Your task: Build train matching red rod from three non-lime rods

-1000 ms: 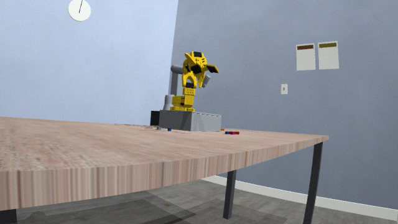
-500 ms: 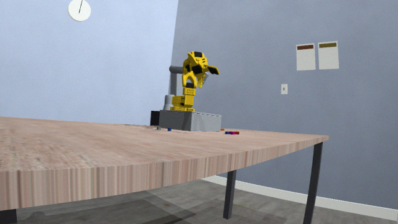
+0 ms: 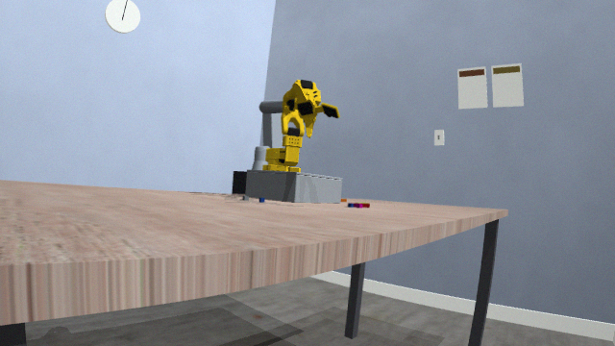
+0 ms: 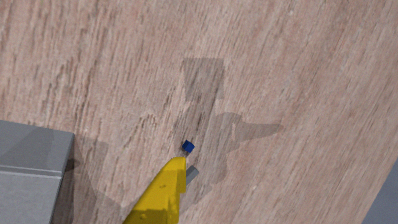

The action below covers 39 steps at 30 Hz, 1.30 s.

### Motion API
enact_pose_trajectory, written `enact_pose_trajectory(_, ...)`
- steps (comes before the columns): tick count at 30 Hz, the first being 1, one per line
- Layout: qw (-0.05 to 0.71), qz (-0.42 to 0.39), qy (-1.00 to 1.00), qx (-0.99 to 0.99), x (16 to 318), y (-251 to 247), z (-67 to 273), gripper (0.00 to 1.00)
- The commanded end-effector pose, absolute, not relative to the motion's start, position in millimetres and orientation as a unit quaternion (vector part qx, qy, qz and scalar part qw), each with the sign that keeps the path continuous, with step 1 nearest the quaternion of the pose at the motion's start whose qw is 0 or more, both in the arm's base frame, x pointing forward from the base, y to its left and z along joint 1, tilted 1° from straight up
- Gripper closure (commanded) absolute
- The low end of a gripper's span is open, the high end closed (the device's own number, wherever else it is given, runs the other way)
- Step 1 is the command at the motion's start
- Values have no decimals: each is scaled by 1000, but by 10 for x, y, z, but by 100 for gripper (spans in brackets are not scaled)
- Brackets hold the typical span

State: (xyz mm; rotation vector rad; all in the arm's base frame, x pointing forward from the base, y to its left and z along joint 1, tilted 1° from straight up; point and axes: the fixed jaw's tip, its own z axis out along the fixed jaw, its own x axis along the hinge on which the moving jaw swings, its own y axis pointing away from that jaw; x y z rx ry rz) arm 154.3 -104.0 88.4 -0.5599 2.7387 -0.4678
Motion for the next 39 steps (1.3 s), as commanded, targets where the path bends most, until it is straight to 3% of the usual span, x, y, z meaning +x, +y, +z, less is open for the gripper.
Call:
enact_pose_trajectory(1, 144, -155, 954, -212, 1525, -1009, 852, 0)
enact_pose_trajectory(39, 112, -142, 937, -299, 1463, -961, 790, 0)
